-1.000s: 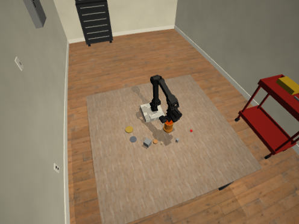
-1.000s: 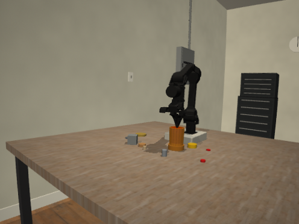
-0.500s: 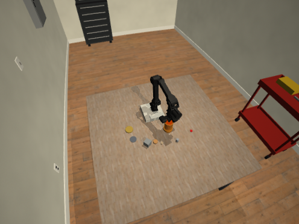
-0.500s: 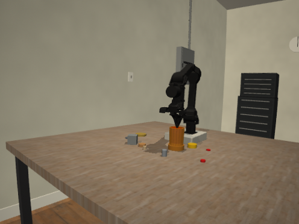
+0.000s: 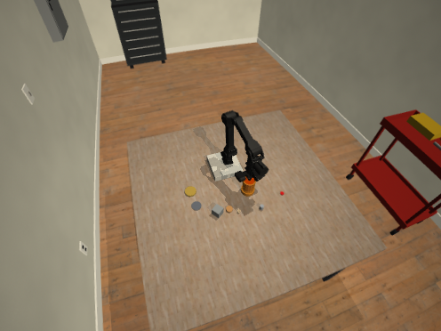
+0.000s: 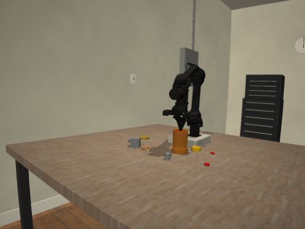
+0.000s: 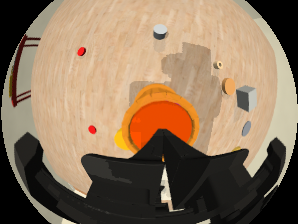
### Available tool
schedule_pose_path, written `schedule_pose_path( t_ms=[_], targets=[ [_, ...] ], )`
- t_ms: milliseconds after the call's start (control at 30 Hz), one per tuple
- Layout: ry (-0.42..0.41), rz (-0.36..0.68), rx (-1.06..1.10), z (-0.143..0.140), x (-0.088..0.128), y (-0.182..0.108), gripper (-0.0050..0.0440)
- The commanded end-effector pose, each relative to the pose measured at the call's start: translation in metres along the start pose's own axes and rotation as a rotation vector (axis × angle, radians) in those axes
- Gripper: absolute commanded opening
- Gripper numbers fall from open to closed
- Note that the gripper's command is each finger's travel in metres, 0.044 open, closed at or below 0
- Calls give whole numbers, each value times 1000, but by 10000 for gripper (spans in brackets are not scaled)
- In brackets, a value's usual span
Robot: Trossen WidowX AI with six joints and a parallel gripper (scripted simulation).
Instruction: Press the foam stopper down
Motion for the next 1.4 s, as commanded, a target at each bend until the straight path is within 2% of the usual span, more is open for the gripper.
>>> schedule_pose_path(
  t_ms=[0,1367],
  targets=[
    [0,11,2,0,-3,-2,0],
    [0,11,2,0,-6,-3,0]
  ],
)
Point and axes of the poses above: the point midway between the two fingers, 35 mm back from their tips, its own x axis back along the fingers, its own z axis across the jaws, y = z × x, the point moved 3 cm from there along x, back along the fingers, and after that the axes turned 11 degrees about -x, right-handed, at the moved point
